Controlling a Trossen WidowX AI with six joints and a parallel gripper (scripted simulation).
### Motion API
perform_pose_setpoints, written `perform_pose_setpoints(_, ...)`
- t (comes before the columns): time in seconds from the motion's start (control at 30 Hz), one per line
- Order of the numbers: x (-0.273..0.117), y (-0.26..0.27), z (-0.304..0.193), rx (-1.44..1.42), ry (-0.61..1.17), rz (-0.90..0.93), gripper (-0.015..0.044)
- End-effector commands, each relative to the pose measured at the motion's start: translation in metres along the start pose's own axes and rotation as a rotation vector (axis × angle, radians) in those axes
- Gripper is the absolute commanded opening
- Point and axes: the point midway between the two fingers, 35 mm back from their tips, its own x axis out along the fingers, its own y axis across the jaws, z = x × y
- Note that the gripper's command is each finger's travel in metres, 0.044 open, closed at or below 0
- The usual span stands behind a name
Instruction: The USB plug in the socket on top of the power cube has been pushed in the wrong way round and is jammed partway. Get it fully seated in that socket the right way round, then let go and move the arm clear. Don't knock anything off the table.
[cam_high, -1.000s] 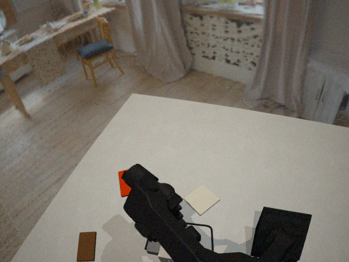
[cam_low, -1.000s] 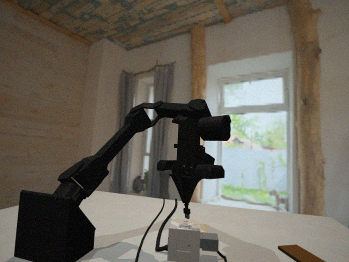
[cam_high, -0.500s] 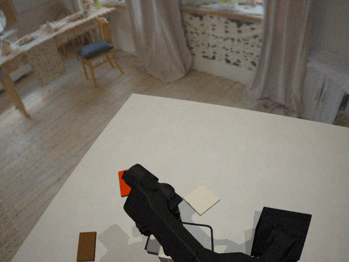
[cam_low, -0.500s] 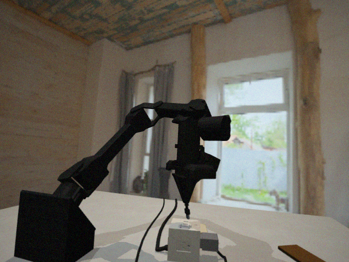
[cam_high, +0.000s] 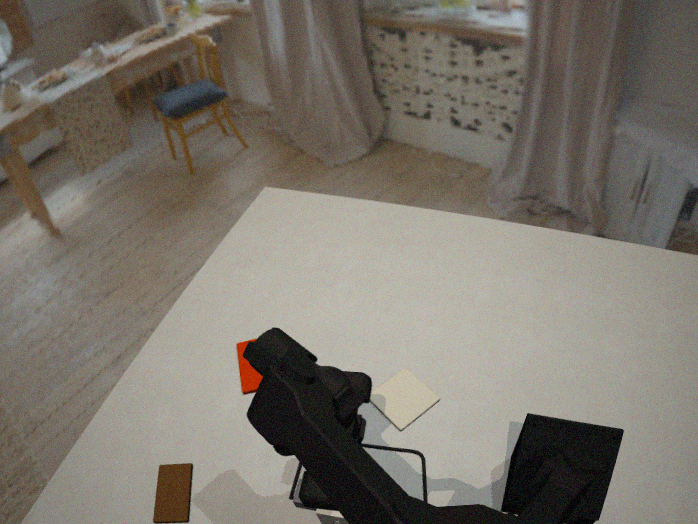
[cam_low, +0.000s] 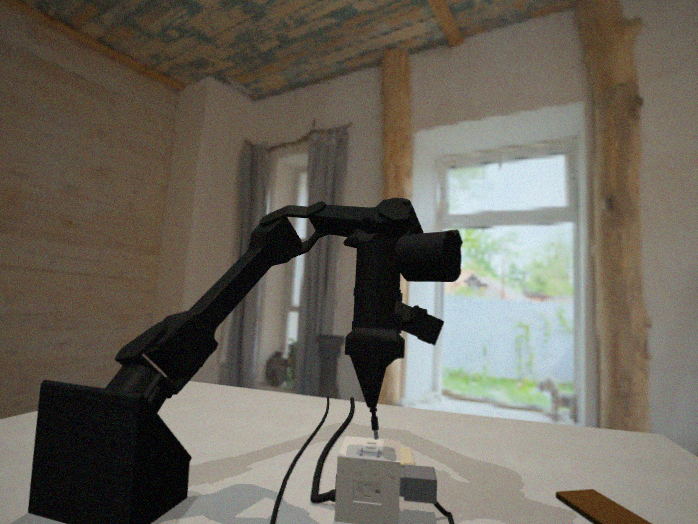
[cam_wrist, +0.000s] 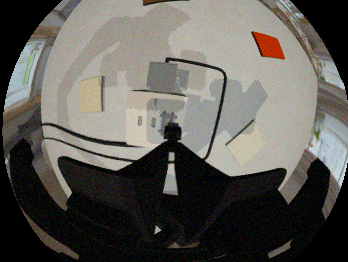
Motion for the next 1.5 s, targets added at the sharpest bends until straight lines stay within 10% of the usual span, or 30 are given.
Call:
perform_pose_setpoints(0.0,0.0001,-0.0002,0.0,0.094,0.0,-0.001,0.0)
perform_pose_setpoints(1.47,0.0001,-0.0002,0.0,1.246,-0.001,-0.001,0.0)
